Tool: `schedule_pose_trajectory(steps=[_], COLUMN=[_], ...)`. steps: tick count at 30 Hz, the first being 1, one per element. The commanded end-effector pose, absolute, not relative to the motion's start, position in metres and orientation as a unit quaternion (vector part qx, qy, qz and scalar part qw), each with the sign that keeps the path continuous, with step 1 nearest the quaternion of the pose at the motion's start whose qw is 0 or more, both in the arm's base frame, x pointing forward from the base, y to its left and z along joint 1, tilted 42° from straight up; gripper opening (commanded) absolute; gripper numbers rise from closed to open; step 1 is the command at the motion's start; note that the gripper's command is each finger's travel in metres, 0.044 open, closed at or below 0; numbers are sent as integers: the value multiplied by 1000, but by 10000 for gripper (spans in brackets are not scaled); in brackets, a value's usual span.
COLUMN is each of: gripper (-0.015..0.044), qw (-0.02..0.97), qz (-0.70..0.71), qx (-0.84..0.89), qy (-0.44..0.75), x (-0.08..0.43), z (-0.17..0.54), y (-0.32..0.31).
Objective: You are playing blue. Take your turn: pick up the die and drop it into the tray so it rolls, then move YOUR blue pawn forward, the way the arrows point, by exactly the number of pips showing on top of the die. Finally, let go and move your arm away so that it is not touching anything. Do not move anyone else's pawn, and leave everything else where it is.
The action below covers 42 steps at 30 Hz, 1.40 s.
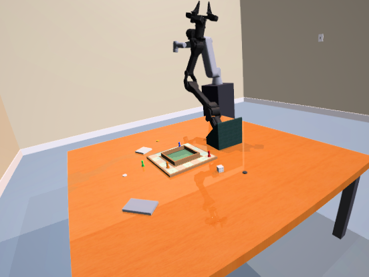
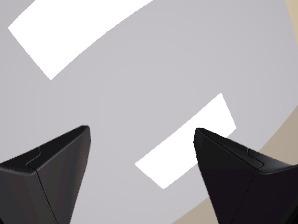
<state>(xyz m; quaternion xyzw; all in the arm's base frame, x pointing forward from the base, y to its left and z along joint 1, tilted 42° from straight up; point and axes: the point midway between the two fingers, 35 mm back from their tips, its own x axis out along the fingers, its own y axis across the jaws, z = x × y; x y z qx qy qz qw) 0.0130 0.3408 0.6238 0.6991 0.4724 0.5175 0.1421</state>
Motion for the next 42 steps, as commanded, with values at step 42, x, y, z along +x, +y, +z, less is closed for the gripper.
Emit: schedule_pose_trajectory(steps=[42], gripper=[275], qw=[770], qz=[-74], qx=[332], qy=[539], x=[276], z=[19], y=[398])
